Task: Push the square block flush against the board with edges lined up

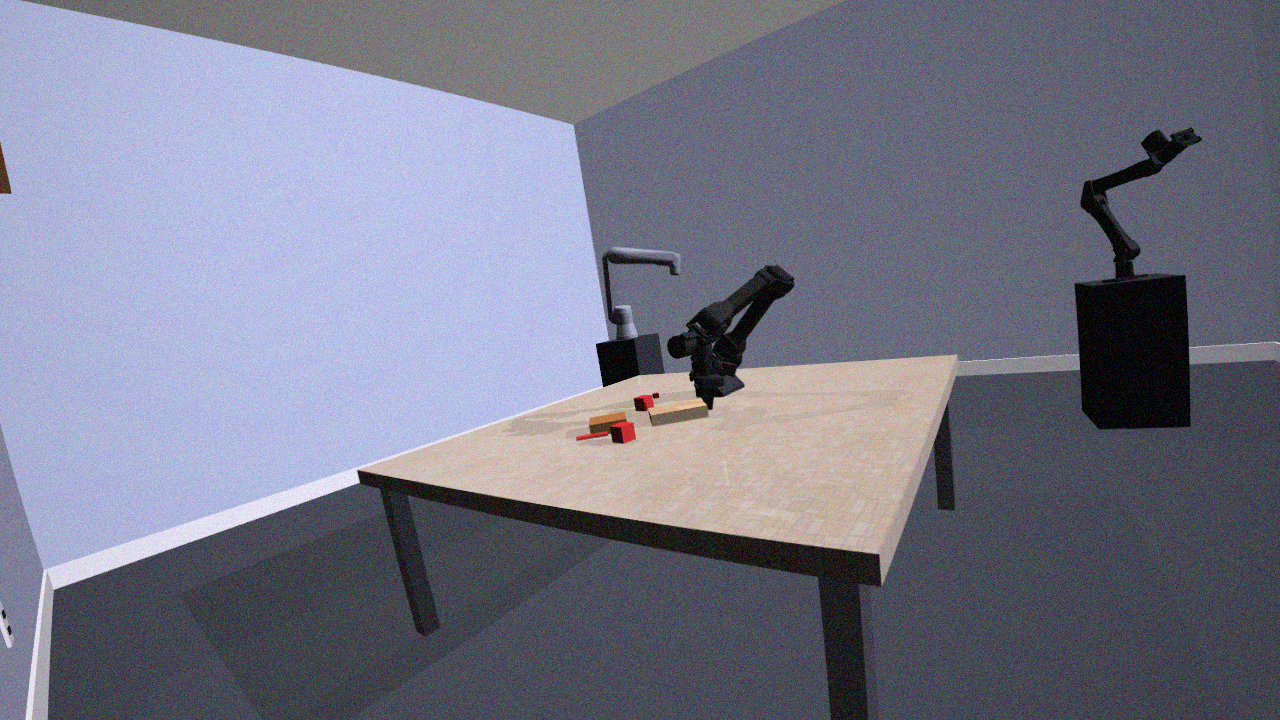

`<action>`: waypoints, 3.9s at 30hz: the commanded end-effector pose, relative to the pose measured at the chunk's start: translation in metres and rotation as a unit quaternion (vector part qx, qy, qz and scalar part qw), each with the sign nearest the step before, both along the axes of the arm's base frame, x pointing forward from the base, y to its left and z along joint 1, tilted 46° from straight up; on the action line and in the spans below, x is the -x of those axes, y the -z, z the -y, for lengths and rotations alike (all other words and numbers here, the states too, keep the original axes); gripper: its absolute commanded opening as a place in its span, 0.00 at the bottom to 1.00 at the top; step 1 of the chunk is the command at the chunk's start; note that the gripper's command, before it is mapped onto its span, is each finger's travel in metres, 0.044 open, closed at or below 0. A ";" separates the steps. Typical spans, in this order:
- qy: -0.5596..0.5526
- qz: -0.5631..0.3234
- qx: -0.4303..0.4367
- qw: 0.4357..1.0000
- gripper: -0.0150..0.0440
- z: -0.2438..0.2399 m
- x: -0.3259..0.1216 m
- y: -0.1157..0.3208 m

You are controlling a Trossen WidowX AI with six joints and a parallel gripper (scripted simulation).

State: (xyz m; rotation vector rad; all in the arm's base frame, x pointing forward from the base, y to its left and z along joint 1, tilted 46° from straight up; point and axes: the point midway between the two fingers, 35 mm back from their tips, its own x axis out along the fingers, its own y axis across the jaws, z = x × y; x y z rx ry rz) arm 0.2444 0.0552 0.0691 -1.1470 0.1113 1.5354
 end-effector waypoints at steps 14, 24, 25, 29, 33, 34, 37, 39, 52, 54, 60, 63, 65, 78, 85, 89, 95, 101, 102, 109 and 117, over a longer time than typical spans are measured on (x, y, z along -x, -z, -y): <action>-0.001 -0.002 0.004 1.000 0.25 -0.009 0.008 -0.006; -0.001 -0.002 0.003 1.000 0.25 -0.020 0.017 -0.015; -0.001 -0.002 0.002 1.000 0.25 -0.021 0.018 -0.016; -0.001 -0.002 0.002 1.000 0.25 -0.025 0.022 -0.019; -0.001 -0.002 0.001 1.000 0.25 -0.029 0.025 -0.022; -0.001 -0.002 0.001 1.000 0.25 -0.029 0.026 -0.023; -0.001 0.001 0.004 1.000 0.25 -0.011 0.023 -0.035; -0.001 -0.002 0.002 1.000 0.25 0.006 0.027 -0.053; 0.065 -0.069 -0.013 0.995 0.25 0.013 0.029 -0.059; 0.089 -0.094 -0.017 0.991 0.25 0.013 0.028 -0.059; 0.160 -0.166 -0.031 0.973 0.25 0.014 0.027 -0.057; 0.196 -0.201 -0.038 0.959 0.25 0.015 0.027 -0.057; 0.219 -0.224 -0.042 0.949 0.25 0.016 0.026 -0.056; 0.362 -0.367 -0.068 0.854 0.25 0.019 0.024 -0.053; 0.432 -0.437 -0.082 0.785 0.25 0.020 0.023 -0.052; 0.469 -0.474 -0.089 0.740 0.25 0.021 0.023 -0.051; 0.520 -0.525 -0.099 0.666 0.25 0.023 0.022 -0.050; 0.521 -0.527 -0.099 0.664 0.25 0.022 0.022 -0.050; 0.525 -0.531 -0.100 0.658 0.25 0.022 0.022 -0.049; 0.576 -0.581 -0.110 0.564 0.25 0.018 0.019 -0.042; 0.625 -0.630 -0.120 0.444 0.25 0.012 0.016 -0.033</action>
